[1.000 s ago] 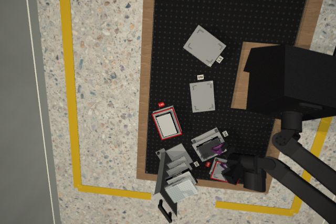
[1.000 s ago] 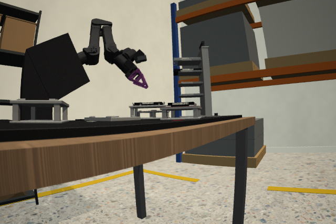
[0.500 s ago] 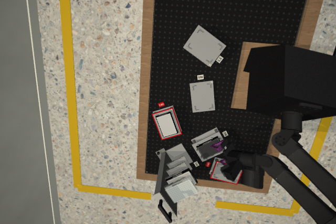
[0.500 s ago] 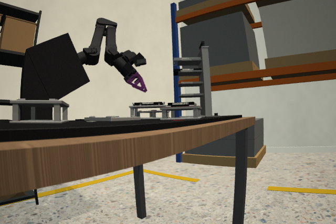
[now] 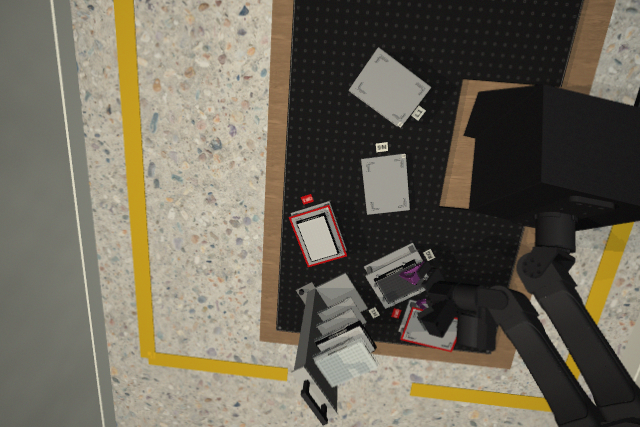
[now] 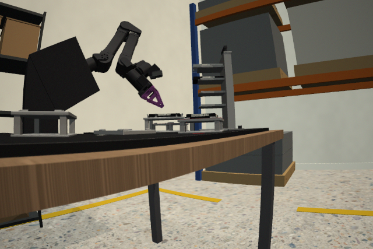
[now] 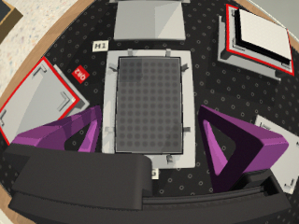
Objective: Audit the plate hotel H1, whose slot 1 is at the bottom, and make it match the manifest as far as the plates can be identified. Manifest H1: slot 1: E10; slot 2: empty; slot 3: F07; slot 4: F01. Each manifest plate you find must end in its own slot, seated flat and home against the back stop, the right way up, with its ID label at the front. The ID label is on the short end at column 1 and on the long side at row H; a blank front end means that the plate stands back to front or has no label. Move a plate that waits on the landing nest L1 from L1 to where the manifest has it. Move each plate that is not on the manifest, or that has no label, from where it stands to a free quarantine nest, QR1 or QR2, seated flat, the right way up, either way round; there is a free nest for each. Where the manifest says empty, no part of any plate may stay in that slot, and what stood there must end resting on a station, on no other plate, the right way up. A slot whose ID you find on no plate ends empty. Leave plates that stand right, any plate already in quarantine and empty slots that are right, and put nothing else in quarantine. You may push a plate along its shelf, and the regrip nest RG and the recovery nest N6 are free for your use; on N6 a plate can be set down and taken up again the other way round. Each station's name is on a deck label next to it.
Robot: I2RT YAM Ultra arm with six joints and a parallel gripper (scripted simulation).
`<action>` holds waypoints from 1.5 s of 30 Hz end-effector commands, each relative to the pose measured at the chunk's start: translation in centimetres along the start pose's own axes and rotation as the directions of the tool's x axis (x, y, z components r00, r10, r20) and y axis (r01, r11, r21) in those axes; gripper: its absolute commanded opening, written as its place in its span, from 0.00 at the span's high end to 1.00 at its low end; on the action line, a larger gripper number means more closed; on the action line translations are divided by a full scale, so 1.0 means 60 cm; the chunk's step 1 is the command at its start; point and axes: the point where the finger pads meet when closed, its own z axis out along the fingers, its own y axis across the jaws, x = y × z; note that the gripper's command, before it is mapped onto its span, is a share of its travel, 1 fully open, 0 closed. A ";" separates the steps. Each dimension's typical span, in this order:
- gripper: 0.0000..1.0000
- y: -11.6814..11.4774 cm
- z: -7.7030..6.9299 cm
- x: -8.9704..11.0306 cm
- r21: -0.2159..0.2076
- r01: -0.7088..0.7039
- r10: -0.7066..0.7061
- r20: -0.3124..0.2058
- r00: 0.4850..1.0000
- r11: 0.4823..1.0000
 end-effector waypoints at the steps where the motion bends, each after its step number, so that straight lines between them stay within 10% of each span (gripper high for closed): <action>1: 0.00 0.003 0.000 -0.014 -0.003 0.000 0.000 0.035 0.999 1.000; 45: 0.00 0.002 -0.006 0.062 -0.002 -0.001 0.001 0.034 0.999 1.000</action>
